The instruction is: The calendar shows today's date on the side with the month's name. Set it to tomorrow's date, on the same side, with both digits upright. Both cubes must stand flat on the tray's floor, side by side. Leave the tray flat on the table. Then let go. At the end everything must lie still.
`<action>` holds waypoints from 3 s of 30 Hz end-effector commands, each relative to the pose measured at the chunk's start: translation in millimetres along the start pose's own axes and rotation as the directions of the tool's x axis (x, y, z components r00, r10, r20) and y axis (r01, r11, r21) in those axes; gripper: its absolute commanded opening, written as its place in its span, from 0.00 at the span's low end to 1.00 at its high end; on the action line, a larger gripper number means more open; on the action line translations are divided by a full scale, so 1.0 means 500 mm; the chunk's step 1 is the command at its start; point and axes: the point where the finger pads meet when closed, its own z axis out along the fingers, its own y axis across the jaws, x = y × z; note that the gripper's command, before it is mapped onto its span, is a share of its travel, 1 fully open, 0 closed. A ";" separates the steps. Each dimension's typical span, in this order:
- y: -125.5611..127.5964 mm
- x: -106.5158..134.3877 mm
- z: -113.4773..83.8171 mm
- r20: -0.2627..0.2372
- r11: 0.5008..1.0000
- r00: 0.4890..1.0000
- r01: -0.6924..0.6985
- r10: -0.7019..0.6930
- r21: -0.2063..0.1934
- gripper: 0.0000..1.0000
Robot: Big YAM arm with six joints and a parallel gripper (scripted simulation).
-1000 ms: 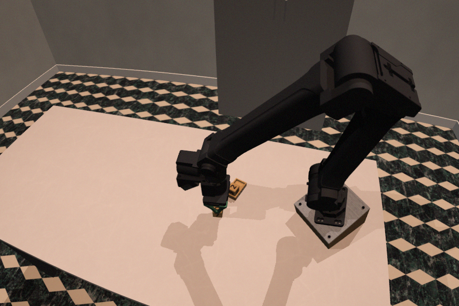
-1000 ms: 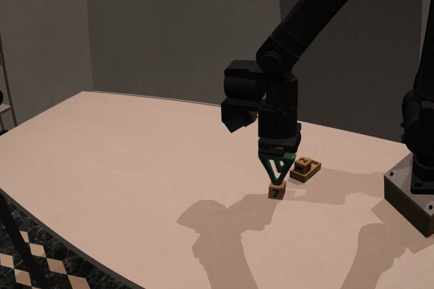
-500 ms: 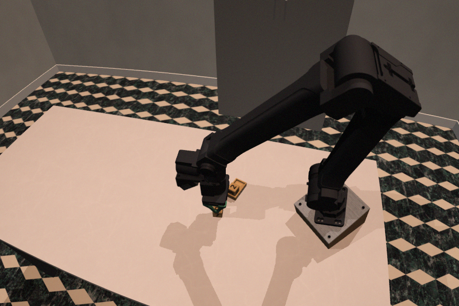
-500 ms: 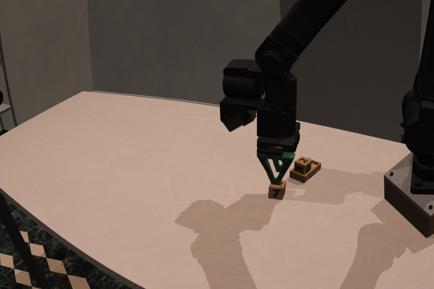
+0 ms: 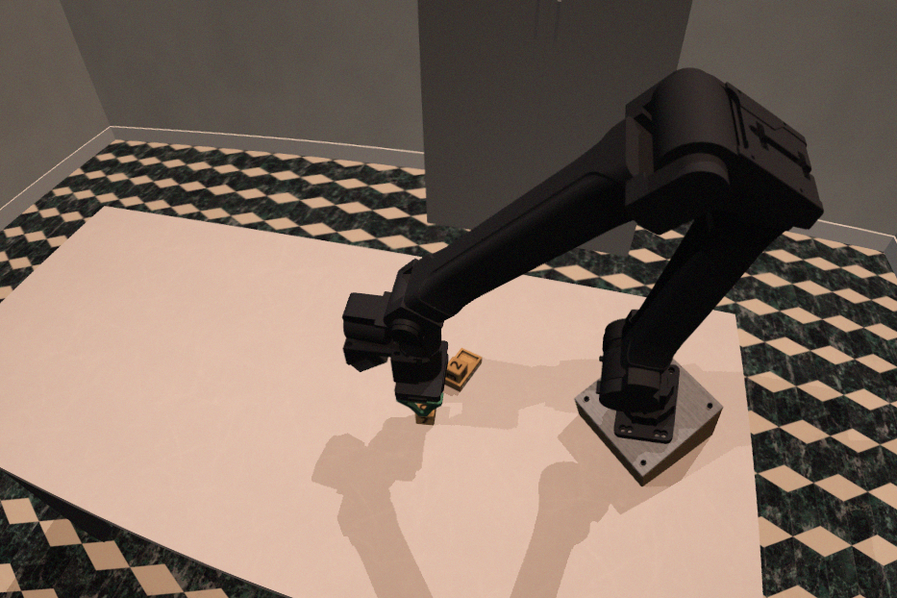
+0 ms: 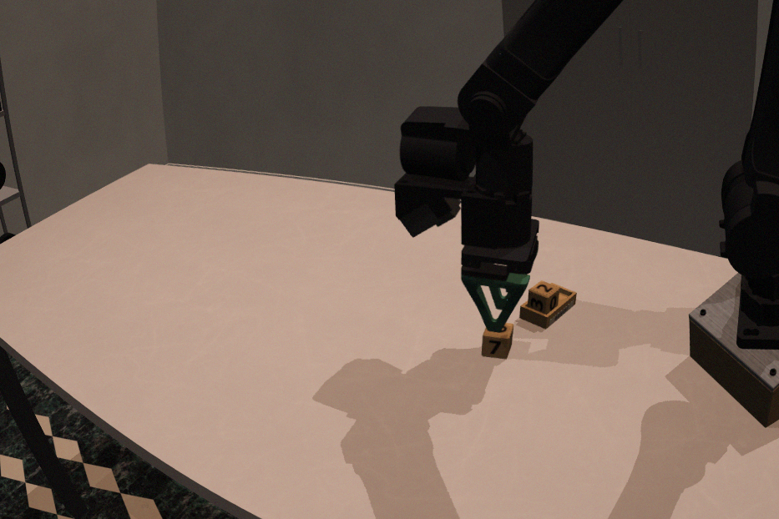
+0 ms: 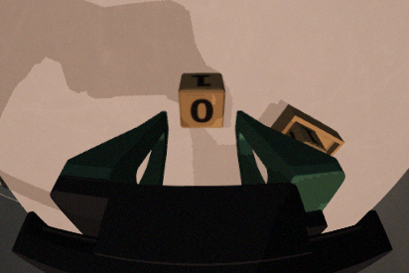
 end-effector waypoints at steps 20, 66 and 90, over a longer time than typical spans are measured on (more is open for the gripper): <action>0.009 -0.035 -0.005 0.016 1.000 1.000 0.009 -0.009 0.000 0.45; -0.004 -0.011 -0.107 0.290 1.000 0.957 -0.011 0.009 0.004 0.45; -0.007 -0.003 -0.093 0.538 1.000 0.843 -0.015 0.011 0.002 0.45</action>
